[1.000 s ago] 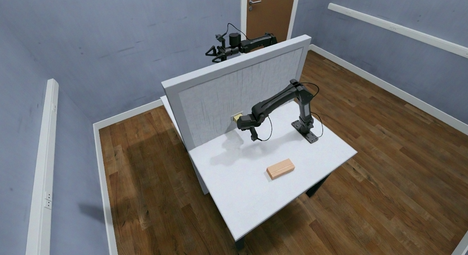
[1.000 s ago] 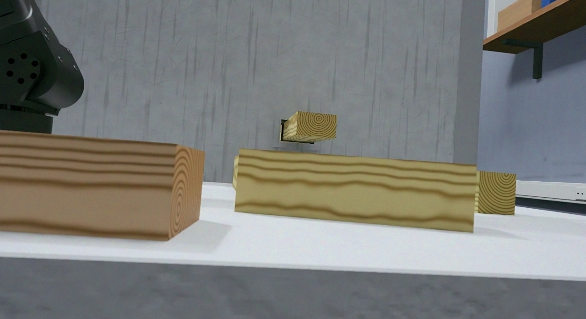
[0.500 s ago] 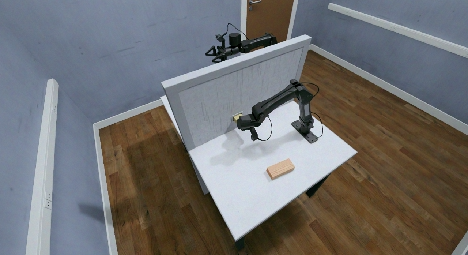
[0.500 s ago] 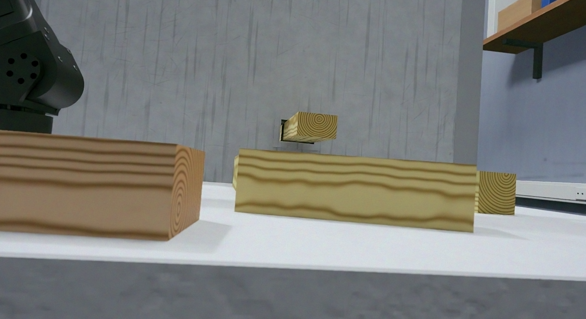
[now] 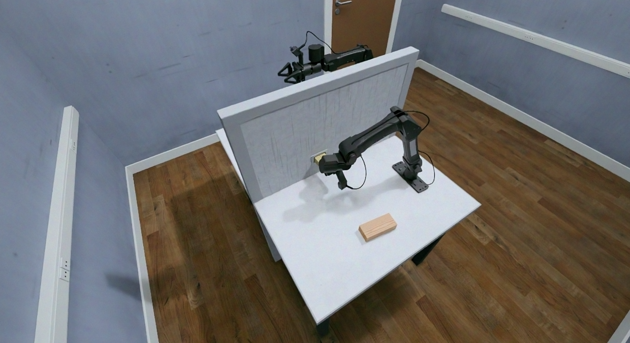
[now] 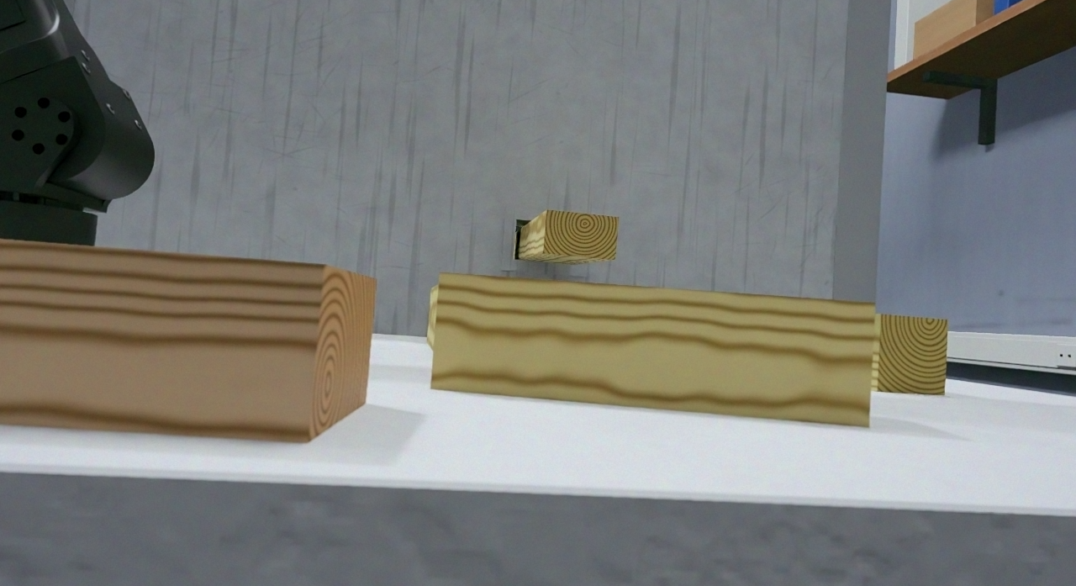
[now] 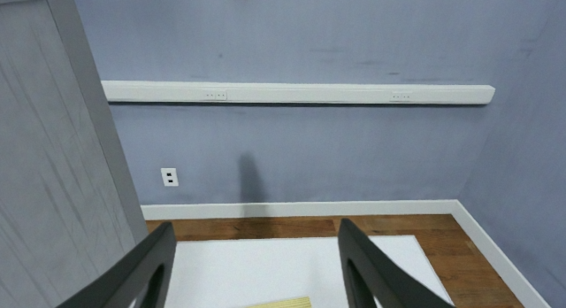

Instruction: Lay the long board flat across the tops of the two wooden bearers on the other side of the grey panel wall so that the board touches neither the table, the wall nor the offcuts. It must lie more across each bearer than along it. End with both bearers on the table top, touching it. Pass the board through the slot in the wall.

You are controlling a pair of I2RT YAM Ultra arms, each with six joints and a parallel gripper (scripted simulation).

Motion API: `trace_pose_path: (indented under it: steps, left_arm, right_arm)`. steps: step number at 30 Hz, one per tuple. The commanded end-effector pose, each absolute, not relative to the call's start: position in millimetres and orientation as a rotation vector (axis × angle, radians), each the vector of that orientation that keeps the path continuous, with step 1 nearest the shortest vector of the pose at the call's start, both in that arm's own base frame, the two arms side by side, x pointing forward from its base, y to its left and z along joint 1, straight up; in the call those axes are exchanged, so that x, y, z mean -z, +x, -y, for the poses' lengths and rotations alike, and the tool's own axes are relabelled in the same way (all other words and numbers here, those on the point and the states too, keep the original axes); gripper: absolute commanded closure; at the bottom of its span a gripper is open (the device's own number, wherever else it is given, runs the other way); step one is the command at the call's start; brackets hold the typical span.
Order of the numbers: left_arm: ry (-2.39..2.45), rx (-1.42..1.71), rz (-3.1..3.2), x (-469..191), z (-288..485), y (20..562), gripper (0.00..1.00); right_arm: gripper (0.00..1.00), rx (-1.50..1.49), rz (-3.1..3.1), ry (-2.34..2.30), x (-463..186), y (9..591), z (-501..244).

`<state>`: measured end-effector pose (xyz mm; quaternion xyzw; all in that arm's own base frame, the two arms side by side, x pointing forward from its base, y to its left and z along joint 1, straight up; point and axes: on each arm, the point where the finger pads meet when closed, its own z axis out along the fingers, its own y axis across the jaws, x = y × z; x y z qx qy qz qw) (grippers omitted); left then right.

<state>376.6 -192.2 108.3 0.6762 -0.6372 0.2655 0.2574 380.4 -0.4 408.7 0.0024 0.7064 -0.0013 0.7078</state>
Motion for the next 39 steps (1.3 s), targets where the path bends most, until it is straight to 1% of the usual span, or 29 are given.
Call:
trace_pose_path:
  steps: [1, 5, 6, 7, 11, 12, 13, 17, 18, 20, 22, 23, 24, 25, 26, 28, 29, 30, 32, 34, 35, 37, 39]
  left_arm:
    - [1.778, -0.836, 1.743, -140, 203, 383, 1.0]
    - [1.778, -0.836, 1.743, -140, 203, 383, 1.0]
    - [1.778, -0.836, 1.743, -140, 203, 383, 1.0]
    - [1.778, -0.836, 1.743, -140, 203, 383, 1.0]
    - [1.778, -0.836, 1.743, -140, 203, 383, 1.0]
    - [1.778, -0.836, 1.743, -140, 203, 383, 1.0]
    - [1.778, -0.836, 1.743, -140, 203, 383, 1.0]
    - [1.778, -0.836, 1.743, -140, 203, 383, 1.0]
    - [1.778, -0.836, 1.743, -140, 203, 383, 1.0]
    - [1.778, -0.836, 1.743, -140, 203, 383, 1.0]
    - [1.778, -0.836, 1.743, -140, 203, 383, 1.0]
    - [1.778, -0.836, 1.743, -140, 203, 383, 1.0]
    - [1.778, -0.836, 1.743, -140, 203, 383, 1.0]
    - [1.778, -0.836, 1.743, -140, 203, 383, 1.0]
    - [1.778, -0.836, 1.743, -140, 203, 383, 1.0]
    - [1.778, -0.836, 1.743, -140, 203, 383, 1.0]
    - [1.778, -0.836, 1.743, -140, 203, 383, 1.0]
    - [1.778, -0.836, 1.743, -140, 203, 383, 1.0]
    - [1.778, -0.836, 1.743, -140, 203, 383, 1.0]
    - [1.778, -0.836, 1.743, -140, 203, 383, 1.0]
    - [1.778, -0.836, 1.743, -140, 203, 383, 1.0]
    - [1.778, -0.836, 1.743, -140, 203, 383, 1.0]
    - [1.778, -0.836, 1.743, -140, 203, 383, 1.0]
  right_arm:
    - [0.28, -0.009, -1.572, -0.008, -410, 377, -5]
    - [0.28, -0.009, -1.572, -0.008, -410, 377, -5]
    - [0.28, 0.006, -1.666, -0.064, -382, 391, -9]
    - [0.28, 0.019, -1.682, -0.121, -383, 393, -15]
    - [0.28, 0.055, -1.852, -0.423, -324, 403, -39]
    - [0.28, 0.08, -1.793, -0.431, -355, 401, -36]
    - [0.28, 0.069, -1.851, -0.465, -334, 406, -38]
    - [0.28, 0.063, -1.913, -0.604, -311, 411, -48]
    - [0.28, 0.039, -1.98, -0.71, -283, 410, -55]
    - [0.28, 0.014, -1.992, -0.872, -264, 405, -68]
    - [0.28, 0.014, -1.992, -0.872, -264, 405, -68]
    - [0.28, 0.06, -1.925, -0.814, -298, 411, -61]
    - [0.28, 0.028, -1.986, -0.833, -275, 413, -64]
    - [0.28, 0.02, -1.994, -0.867, -270, 413, -66]
    - [0.28, -0.019, -2.039, -0.965, -247, 409, -72]
    - [0.28, -0.091, -2.048, -1.164, -223, 398, -85]
    - [0.28, -0.047, -1.995, -1.13, -245, 404, -83]
    - [0.28, -0.08, -2.029, -1.165, -229, 403, -85]
    - [0.28, -0.092, -2.014, -1.209, -228, 404, -88]
    - [0.28, -0.134, -2.03, -1.274, -214, 400, -93]
    - [0.28, -0.192, -2.04, -1.356, -199, 393, -98]
    - [0.28, -0.247, -1.995, -1.463, -194, 386, -106]
    - [0.28, -0.247, -1.995, -1.463, -194, 386, -106]
